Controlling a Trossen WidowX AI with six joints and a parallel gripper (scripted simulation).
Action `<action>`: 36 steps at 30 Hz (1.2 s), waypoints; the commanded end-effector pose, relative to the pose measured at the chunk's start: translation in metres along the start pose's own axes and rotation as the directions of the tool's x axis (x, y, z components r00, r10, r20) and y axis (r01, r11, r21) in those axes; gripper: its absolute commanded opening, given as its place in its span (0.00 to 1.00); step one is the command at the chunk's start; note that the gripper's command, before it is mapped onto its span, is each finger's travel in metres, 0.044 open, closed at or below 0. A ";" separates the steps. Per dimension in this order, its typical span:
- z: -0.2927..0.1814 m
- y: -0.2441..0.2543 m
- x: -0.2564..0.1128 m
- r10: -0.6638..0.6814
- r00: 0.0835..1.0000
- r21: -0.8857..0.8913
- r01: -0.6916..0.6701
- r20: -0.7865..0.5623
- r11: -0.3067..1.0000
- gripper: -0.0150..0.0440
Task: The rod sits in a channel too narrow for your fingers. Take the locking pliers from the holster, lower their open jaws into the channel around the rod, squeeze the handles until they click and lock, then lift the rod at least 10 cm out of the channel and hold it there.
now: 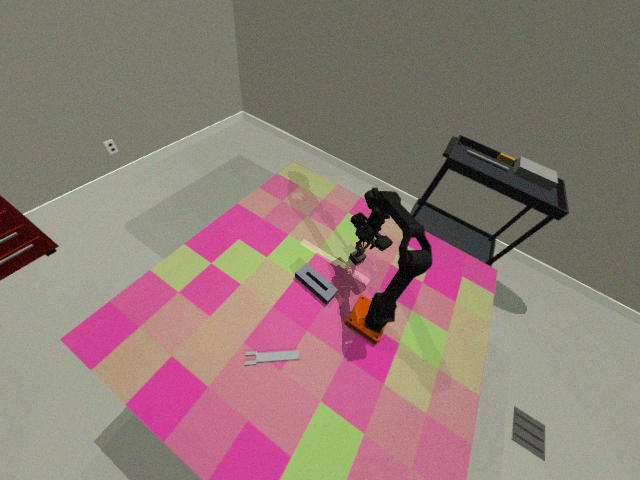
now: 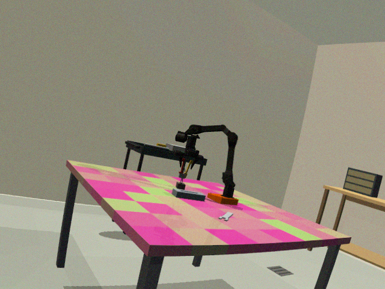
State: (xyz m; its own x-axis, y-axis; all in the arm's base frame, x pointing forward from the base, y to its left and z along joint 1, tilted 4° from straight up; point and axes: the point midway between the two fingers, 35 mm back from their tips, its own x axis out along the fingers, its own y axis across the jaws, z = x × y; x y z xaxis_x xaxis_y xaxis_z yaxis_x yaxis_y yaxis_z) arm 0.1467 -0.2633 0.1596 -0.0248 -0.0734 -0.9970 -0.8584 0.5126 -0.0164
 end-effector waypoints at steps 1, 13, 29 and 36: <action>0.004 -0.003 -0.002 -0.003 1.000 -0.040 0.003 -0.005 0.999 0.80; 0.021 -0.009 -0.002 -0.005 1.000 -0.163 0.004 -0.004 0.987 0.80; 0.043 -0.017 -0.003 -0.007 1.000 -0.324 0.005 -0.004 0.946 0.80; 0.053 -0.019 -0.003 -0.008 1.000 -0.391 0.006 -0.004 0.920 0.80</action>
State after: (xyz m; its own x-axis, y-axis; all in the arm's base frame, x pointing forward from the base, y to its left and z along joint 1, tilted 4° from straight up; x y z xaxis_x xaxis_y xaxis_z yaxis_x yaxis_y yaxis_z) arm 0.1876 -0.2302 0.1582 -0.0202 -0.0753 -0.9970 -0.9857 0.1684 0.0073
